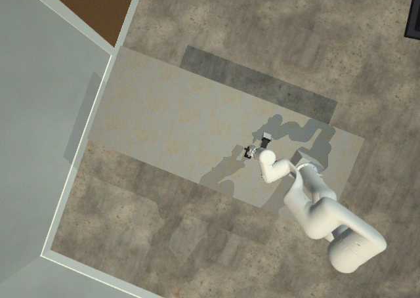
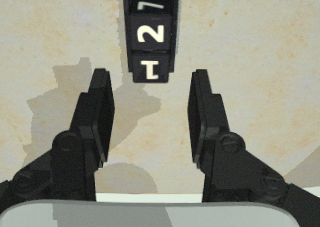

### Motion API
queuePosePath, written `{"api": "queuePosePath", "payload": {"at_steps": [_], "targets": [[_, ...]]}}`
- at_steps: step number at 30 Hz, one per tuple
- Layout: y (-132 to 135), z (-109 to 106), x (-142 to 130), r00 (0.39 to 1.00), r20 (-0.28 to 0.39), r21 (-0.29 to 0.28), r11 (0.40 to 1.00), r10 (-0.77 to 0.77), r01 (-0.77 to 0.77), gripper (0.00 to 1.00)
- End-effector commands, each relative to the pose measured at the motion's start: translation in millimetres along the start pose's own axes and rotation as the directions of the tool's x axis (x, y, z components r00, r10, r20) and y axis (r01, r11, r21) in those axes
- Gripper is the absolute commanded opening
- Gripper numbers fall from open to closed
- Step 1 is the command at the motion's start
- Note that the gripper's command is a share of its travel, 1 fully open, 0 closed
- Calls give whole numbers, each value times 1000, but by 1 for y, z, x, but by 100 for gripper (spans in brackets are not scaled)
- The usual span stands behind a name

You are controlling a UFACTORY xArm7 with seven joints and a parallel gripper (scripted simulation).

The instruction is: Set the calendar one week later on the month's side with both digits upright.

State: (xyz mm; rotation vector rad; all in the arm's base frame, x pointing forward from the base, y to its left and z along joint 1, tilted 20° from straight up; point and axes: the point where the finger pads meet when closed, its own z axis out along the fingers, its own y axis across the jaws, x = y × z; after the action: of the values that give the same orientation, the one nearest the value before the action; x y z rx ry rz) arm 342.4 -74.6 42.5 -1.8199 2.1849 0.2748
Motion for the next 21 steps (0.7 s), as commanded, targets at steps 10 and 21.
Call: {"api": "queuePosePath", "payload": {"at_steps": [10, 21], "targets": [[-1, 2, 0, 1000, 0, 4, 1000, 0, 0, 47], [-1, 12, 0, 1000, 0, 4, 1000, 0, 0, 47]]}}
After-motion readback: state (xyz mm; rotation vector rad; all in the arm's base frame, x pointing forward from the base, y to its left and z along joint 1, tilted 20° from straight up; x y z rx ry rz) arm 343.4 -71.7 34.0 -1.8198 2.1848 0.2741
